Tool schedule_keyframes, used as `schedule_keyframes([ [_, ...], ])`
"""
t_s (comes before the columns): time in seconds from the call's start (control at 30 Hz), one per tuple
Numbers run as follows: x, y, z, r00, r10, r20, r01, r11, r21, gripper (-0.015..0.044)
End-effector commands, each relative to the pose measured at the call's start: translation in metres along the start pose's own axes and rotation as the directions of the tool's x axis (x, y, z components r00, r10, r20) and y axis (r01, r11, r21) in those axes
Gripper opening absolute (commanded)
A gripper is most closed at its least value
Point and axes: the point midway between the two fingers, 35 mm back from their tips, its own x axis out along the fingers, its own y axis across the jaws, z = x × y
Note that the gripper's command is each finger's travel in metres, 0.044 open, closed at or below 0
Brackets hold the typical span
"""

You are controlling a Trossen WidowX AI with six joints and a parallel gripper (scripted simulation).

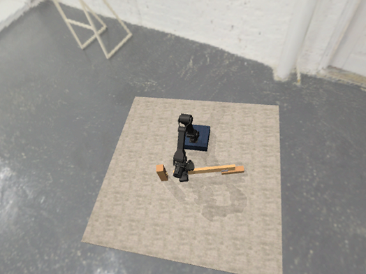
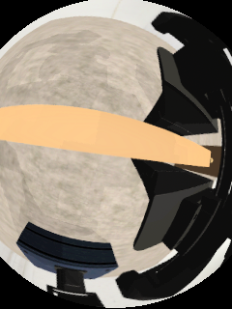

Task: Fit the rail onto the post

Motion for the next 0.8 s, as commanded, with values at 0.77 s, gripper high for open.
schedule_keyframes([
  [0.77, -0.0008, -0.0018, -0.0095, 1.000, -0.004, -0.004, 0.004, 1.000, -0.002, 0.0000],
])
